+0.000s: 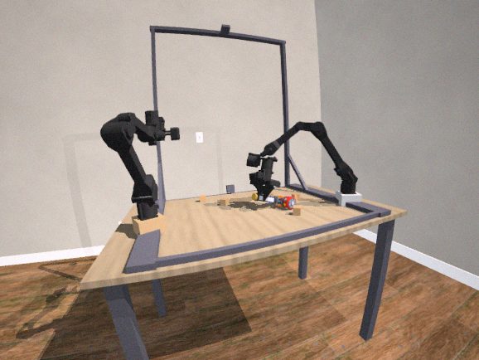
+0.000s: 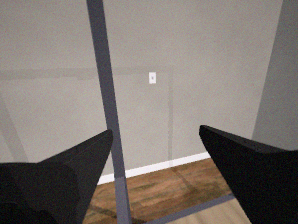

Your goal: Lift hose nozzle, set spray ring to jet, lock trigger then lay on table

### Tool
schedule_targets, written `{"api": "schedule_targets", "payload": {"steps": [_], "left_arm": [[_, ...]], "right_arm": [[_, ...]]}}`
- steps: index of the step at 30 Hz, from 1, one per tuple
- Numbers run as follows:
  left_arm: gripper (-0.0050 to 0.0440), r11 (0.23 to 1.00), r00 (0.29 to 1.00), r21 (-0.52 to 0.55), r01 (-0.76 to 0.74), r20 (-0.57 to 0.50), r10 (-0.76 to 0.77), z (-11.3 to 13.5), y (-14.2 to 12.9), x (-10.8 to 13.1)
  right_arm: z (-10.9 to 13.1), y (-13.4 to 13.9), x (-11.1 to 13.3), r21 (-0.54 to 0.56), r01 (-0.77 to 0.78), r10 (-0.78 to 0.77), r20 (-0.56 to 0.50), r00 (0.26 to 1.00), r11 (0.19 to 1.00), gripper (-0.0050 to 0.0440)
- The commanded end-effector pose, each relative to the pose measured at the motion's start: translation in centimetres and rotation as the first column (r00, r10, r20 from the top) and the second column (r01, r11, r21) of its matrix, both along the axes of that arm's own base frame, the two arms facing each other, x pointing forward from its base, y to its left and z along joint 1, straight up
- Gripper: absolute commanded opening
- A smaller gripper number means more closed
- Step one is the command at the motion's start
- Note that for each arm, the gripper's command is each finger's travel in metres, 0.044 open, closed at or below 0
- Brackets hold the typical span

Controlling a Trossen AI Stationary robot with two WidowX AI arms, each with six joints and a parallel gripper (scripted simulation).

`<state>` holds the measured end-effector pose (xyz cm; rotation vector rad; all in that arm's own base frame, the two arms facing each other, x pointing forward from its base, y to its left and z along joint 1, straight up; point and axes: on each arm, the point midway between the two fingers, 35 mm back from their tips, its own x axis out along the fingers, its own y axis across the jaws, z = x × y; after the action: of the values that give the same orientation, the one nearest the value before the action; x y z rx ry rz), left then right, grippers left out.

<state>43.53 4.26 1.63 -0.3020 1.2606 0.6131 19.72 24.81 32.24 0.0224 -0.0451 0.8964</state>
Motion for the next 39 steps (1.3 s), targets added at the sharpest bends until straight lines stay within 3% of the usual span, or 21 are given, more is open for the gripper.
{"api": "schedule_targets", "payload": {"steps": [1,13,26,39], "left_arm": [[0.017,0.999,0.996,0.051,0.001,0.094,-0.006,1.9,-0.4,-0.3],[0.017,0.989,0.973,0.145,0.004,0.227,-0.038,2.9,-1.5,-1.5],[0.017,0.989,0.972,0.145,0.005,0.23,-0.038,3.0,-1.5,-1.3],[0.017,0.967,0.928,0.255,-0.006,0.361,-0.09,3.6,-2.8,-3.2]], "right_arm": [[0.8,-0.2,0.0,0.017,0.005,-0.006,0.012,1.0,1.0,0.0408],[0.8,-0.2,0.0,0.017,0.005,-0.006,0.012,1.0,1.0,0.0408],[0.8,-0.2,0.0,0.017,0.005,-0.006,0.012,1.0,1.0,0.0408],[0.8,-0.2,0.0,0.017,0.005,-0.006,0.012,1.0,1.0,0.0408]]}}
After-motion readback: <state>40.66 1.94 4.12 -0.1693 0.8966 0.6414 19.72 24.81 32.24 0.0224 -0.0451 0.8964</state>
